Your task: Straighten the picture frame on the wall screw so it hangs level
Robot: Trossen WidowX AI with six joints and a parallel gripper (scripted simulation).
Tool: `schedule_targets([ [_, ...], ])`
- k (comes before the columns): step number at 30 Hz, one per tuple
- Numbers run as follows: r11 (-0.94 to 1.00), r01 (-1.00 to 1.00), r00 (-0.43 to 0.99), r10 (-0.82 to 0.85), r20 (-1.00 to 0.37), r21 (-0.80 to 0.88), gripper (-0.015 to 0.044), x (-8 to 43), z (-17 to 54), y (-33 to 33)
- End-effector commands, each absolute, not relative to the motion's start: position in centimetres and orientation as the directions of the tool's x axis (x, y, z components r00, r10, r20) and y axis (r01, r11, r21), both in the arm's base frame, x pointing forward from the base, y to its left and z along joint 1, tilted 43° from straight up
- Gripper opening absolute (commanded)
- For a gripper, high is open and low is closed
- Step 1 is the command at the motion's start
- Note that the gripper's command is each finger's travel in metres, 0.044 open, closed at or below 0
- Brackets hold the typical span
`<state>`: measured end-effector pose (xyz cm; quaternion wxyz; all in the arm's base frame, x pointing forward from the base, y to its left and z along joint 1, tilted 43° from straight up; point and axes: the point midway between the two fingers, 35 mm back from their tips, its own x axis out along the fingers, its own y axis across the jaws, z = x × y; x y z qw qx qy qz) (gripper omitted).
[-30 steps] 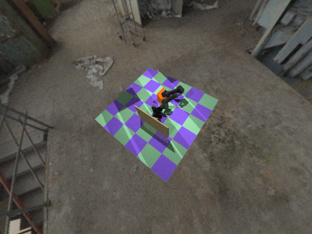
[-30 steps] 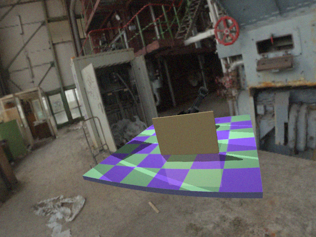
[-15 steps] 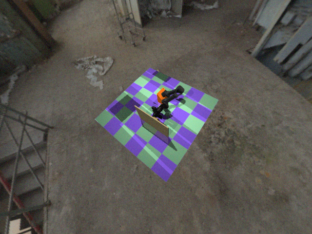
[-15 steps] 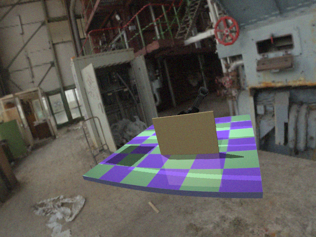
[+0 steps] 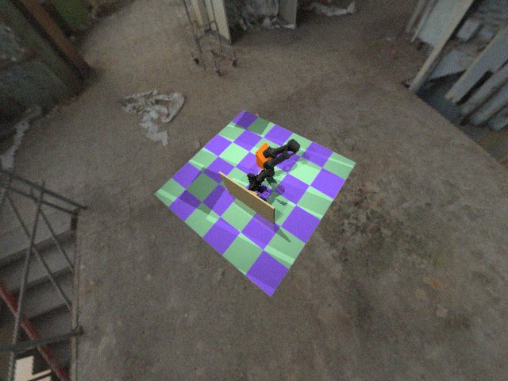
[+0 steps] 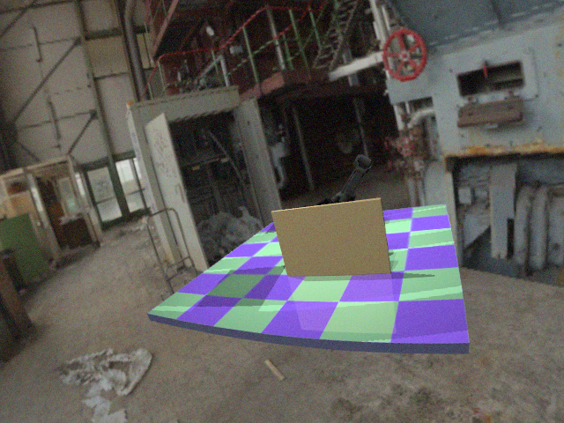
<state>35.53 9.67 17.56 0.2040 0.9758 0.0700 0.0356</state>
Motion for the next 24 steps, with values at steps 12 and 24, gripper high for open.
schedule_targets([
  [12,-0.864,0.112,0.988,0.151,0.041,0.491,0.0000,35.52,17.60,9.72],
  [24,-0.829,0.104,0.988,0.151,0.040,0.550,0.0000,35.52,17.61,9.73],
])
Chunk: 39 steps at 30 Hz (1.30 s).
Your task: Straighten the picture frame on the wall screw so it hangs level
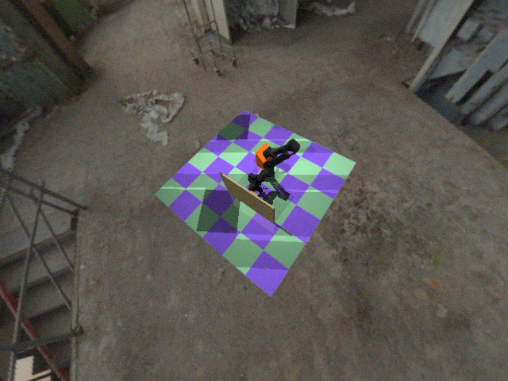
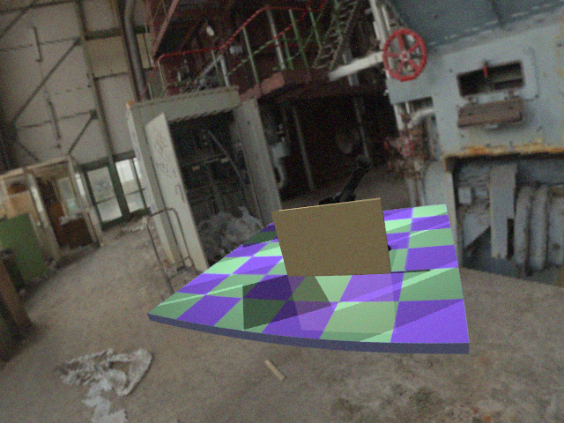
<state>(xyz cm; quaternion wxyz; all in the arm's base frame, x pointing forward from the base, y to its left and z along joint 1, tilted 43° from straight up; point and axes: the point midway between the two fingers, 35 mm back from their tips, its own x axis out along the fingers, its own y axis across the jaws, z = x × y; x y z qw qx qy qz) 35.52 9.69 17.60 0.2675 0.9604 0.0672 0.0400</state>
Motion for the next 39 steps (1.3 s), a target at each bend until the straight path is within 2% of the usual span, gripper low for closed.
schedule_targets([
  [1,-0.821,0.102,0.988,0.150,0.040,0.562,0.0000,35.52,17.61,9.73],
  [39,-0.696,0.077,0.988,0.149,0.039,0.714,0.0000,35.51,17.66,9.77],
])
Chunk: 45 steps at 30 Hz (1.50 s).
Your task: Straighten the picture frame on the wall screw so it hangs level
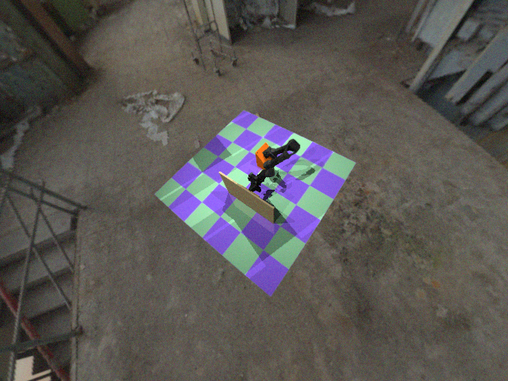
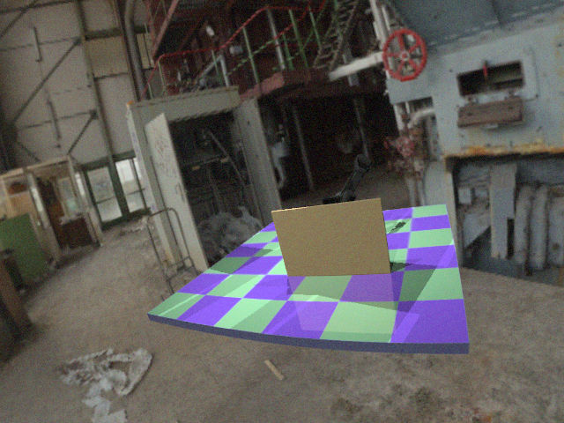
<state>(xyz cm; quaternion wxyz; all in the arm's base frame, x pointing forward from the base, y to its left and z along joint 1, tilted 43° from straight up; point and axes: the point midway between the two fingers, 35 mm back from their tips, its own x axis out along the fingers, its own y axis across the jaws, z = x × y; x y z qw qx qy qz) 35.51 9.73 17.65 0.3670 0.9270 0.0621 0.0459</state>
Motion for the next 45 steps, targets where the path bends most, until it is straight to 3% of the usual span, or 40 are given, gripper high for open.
schedule_targets([
  [1,-0.696,0.077,0.988,0.149,0.039,0.714,0.0000,35.5,17.7,9.8],
  [13,-0.660,0.070,0.988,0.148,0.038,0.748,0.0000,35.5,17.7,9.8],
  [23,-0.677,0.073,0.988,0.148,0.039,0.732,0.0260,35.5,17.7,9.7],
  [28,-0.695,0.076,0.988,0.148,0.039,0.715,0.0260,34.9,17.8,9.8],
  [40,-0.925,0.119,0.989,0.143,0.041,0.361,0.0260,25.7,17.0,8.6],
  [45,-0.909,0.121,0.988,0.150,0.041,0.400,0.0260,26.4,17.3,8.8],
])
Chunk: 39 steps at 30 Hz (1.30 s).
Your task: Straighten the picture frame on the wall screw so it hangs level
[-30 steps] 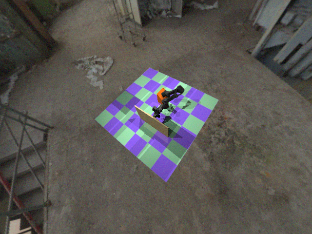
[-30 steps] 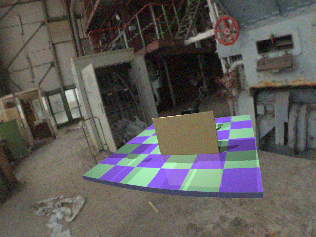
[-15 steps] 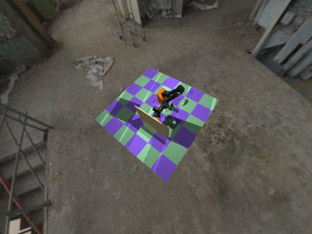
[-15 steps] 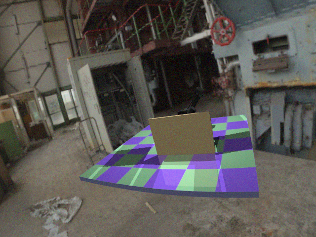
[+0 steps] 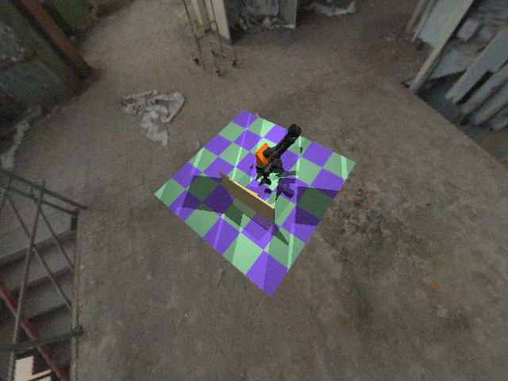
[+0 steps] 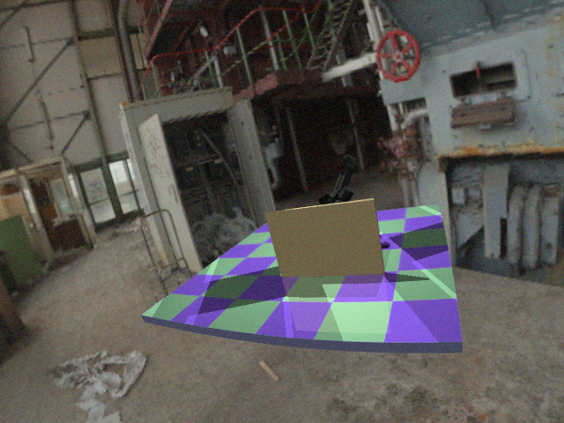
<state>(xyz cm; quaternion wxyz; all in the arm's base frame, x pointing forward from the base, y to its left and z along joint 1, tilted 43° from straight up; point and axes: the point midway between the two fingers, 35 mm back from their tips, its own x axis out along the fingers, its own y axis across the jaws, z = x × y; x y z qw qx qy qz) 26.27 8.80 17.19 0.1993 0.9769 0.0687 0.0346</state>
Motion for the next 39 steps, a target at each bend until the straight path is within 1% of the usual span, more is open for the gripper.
schedule_targets([
  [1,-0.910,0.121,0.988,0.150,0.042,0.398,0.0260,26.4,17.5,8.6],
  [11,-0.925,0.119,0.989,0.143,0.041,0.360,0.0260,25.1,20.8,4.0],
  [39,-0.926,0.119,0.989,0.143,0.040,0.359,0.0260,25.1,20.8,4.0],
])
